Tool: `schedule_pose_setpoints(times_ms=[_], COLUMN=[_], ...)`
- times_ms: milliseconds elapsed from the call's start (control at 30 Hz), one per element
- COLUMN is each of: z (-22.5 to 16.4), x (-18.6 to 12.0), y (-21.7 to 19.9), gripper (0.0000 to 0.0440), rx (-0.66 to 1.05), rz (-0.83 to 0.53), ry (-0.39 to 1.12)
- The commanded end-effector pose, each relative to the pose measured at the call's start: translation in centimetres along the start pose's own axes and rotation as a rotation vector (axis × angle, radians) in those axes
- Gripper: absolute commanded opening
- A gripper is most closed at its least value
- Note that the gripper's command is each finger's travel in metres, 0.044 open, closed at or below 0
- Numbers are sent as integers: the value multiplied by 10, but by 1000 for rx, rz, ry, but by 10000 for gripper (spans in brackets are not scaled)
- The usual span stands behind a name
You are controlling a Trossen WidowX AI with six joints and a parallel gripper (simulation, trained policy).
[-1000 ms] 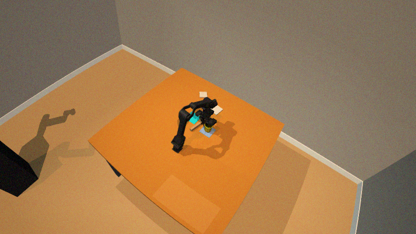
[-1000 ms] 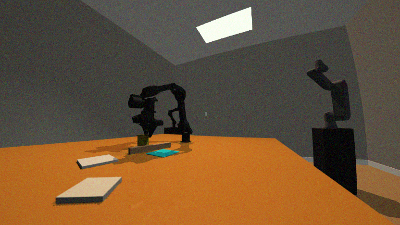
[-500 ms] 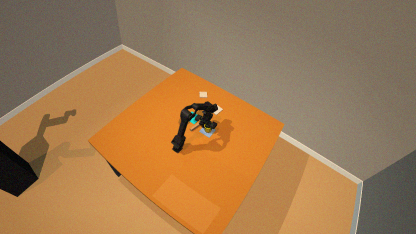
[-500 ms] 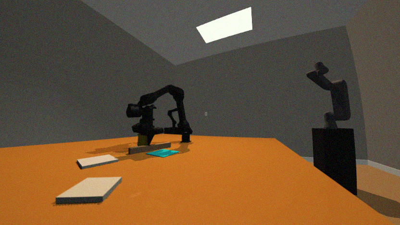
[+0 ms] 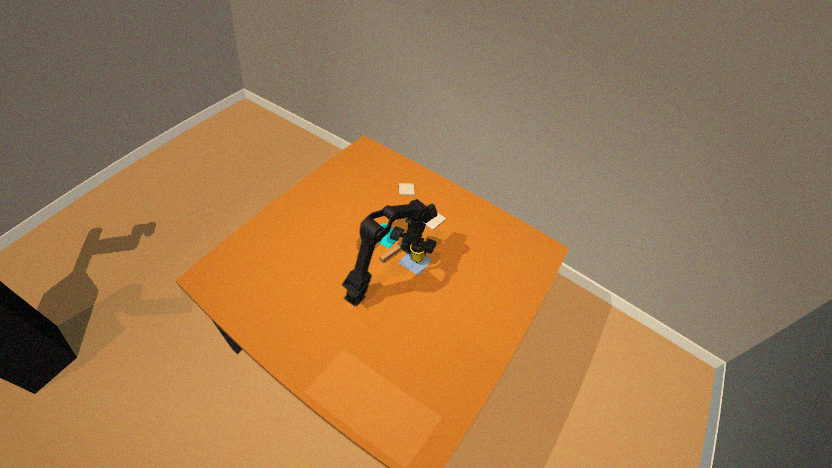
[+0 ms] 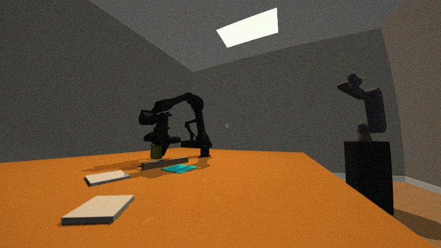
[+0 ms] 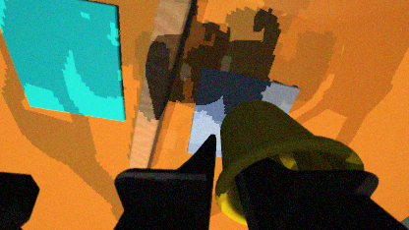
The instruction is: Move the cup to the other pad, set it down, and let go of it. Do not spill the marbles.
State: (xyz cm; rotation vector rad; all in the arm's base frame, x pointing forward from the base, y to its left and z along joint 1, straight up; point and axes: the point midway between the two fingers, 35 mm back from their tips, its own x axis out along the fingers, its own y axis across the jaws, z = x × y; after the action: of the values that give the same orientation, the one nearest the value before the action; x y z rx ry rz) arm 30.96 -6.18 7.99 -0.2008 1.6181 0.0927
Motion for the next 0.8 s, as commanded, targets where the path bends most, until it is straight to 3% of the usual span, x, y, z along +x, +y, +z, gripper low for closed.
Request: schedule_pose_setpoints(times_ms=[0,767], z=[5,43], x=[-12,-58], y=[2,41], gripper=[8,0], rx=[-20,-107], rz=[1,-13], ry=[-24,-141])
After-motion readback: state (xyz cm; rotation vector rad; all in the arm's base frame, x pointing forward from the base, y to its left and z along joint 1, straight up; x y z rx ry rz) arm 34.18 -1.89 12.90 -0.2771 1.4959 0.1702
